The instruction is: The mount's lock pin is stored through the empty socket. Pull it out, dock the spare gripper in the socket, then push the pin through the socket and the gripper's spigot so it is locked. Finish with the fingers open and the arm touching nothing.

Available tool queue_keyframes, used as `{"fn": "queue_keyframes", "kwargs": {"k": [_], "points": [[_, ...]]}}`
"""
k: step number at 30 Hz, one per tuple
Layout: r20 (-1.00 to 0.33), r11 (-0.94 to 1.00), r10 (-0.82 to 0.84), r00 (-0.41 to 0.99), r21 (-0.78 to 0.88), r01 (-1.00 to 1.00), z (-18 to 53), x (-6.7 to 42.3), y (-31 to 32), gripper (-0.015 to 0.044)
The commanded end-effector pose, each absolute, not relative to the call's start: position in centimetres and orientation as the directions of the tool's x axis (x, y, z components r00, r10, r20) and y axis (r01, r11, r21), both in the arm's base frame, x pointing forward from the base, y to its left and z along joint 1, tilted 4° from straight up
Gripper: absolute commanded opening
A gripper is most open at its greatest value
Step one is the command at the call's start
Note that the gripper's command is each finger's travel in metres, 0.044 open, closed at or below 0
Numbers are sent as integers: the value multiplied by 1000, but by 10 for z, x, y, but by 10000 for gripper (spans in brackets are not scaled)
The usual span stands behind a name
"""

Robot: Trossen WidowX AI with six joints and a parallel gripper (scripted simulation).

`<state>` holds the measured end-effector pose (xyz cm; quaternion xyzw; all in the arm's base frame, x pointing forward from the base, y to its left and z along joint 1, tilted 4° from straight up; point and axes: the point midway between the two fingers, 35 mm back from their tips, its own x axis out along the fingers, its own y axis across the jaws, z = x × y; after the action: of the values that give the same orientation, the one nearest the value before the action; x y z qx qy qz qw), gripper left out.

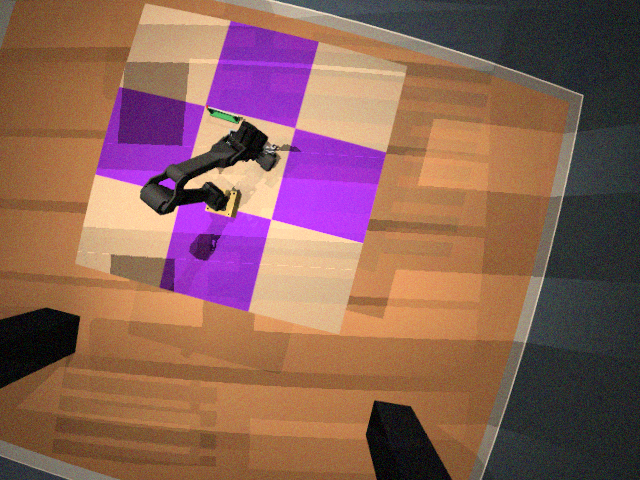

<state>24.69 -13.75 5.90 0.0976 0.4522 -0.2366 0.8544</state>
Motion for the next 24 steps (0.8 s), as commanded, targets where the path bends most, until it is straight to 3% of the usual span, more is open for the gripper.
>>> {"fn": "queue_keyframes", "kwargs": {"k": [1, 24], "points": [[-822, 872, -310, 477, -46, 487, 48, 246, -137, 440], [-822, 872, -310, 477, -46, 487, 12, 250, -140, 440]]}}
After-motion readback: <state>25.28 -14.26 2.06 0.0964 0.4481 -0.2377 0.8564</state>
